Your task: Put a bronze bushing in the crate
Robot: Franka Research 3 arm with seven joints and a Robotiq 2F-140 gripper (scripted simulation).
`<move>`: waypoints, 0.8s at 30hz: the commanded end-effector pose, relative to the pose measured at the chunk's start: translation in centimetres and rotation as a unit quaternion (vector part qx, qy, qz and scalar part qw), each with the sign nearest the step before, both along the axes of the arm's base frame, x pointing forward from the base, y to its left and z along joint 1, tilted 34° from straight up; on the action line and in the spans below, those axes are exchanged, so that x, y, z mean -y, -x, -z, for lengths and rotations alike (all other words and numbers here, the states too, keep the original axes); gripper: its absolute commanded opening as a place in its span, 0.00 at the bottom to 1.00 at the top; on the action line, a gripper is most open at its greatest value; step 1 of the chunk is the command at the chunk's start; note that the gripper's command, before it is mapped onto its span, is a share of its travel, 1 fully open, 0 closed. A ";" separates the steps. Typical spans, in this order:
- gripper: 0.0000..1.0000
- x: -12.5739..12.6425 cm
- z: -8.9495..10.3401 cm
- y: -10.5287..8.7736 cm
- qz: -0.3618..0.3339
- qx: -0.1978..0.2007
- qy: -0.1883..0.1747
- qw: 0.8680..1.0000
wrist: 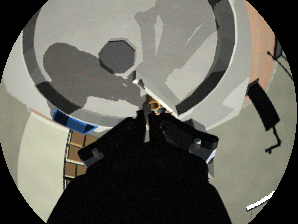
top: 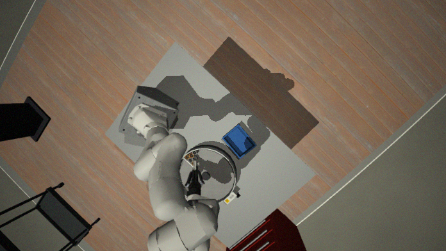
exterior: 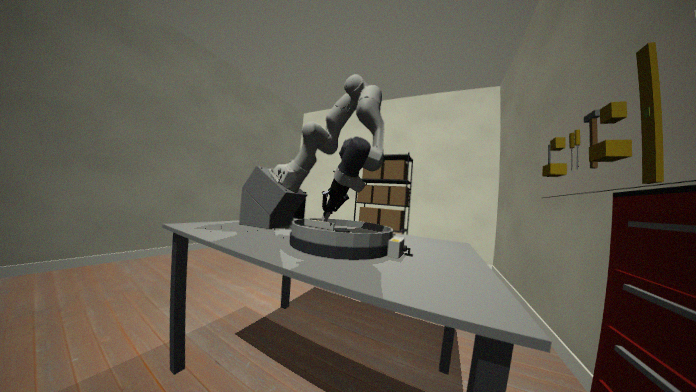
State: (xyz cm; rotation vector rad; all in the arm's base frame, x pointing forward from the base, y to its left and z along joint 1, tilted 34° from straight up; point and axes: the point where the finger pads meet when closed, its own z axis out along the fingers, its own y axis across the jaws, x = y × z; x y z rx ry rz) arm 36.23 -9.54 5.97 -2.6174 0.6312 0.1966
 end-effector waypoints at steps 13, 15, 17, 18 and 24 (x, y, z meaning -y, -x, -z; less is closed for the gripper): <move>0.00 0.6 -4.5 3.0 0.001 -0.001 0.001 1.000; 0.00 0.7 -4.7 3.2 0.001 -0.001 0.001 1.000; 0.00 0.7 -4.8 3.2 0.001 -0.001 0.001 1.000; 0.00 0.7 -4.8 3.2 0.001 -0.001 0.001 1.000; 0.00 0.7 -4.8 3.2 0.001 -0.001 0.001 1.000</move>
